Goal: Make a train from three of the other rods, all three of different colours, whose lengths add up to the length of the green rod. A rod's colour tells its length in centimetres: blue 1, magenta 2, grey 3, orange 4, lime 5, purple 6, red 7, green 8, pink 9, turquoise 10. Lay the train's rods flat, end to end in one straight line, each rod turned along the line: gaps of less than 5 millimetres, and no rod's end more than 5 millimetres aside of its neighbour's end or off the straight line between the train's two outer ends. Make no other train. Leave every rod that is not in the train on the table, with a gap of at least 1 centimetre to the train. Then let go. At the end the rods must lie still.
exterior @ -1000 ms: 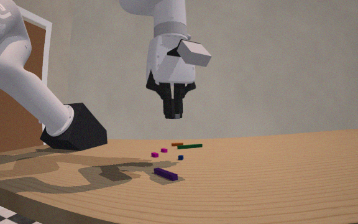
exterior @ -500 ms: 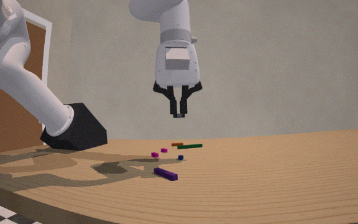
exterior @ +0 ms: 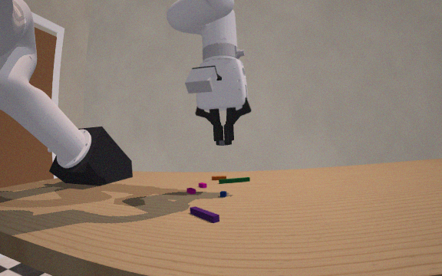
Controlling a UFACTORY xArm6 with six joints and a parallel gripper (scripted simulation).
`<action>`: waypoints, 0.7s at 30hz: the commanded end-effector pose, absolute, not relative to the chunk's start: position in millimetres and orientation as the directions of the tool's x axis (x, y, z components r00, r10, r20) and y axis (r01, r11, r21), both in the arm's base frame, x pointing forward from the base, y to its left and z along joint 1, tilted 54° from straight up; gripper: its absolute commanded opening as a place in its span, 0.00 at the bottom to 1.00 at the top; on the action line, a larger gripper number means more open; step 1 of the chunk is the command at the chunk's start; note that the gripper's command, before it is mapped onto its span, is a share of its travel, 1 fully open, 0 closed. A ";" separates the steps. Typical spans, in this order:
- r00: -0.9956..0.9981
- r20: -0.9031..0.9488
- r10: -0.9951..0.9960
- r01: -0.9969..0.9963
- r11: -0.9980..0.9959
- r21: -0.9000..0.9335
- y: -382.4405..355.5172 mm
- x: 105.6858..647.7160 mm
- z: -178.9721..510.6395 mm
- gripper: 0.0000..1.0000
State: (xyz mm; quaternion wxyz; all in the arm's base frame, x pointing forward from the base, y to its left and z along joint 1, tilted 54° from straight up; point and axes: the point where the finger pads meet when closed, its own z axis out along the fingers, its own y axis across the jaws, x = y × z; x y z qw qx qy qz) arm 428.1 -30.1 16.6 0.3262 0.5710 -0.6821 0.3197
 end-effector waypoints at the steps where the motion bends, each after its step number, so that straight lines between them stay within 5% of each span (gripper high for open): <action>1: -0.153 0.809 -0.567 -0.985 0.150 -0.081 -28.4 429.4 16.3 0.04; 21: -0.153 0.809 -0.567 -0.985 0.150 -0.081 -41.6 428.2 6.7 0.04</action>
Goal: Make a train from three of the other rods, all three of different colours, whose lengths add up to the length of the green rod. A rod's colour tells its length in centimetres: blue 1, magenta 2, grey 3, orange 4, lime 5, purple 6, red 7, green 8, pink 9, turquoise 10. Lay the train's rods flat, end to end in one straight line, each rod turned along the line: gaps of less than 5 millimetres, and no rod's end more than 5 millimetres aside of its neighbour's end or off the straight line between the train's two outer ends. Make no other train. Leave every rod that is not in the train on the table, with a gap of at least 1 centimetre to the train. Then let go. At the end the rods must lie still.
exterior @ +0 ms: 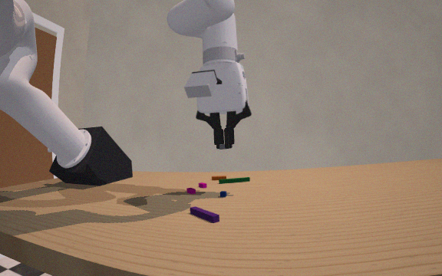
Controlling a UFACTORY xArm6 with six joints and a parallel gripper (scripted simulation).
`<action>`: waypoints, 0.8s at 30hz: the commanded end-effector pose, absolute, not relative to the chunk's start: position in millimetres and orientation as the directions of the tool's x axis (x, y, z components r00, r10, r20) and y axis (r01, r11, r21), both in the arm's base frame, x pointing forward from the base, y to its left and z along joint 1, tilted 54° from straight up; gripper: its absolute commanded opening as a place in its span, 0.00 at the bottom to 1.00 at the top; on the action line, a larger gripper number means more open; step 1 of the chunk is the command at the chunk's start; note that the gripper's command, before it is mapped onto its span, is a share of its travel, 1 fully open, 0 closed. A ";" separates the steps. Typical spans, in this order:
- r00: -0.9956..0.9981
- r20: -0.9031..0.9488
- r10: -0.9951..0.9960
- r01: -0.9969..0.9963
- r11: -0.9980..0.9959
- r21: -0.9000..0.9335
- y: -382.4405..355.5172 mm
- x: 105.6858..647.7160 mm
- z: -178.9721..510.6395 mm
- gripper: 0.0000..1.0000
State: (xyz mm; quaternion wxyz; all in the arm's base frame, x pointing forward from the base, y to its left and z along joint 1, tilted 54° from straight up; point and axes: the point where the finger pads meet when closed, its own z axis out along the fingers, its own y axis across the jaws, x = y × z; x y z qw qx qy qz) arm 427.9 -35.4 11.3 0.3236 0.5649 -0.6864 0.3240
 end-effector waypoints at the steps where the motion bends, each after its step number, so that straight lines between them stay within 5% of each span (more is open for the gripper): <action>1: -0.153 0.809 -0.567 -0.985 0.150 -0.081 -44.6 427.9 4.5 0.04; 24: -0.153 0.809 -0.567 -0.985 0.150 -0.081 -98.7 422.9 -34.7 0.04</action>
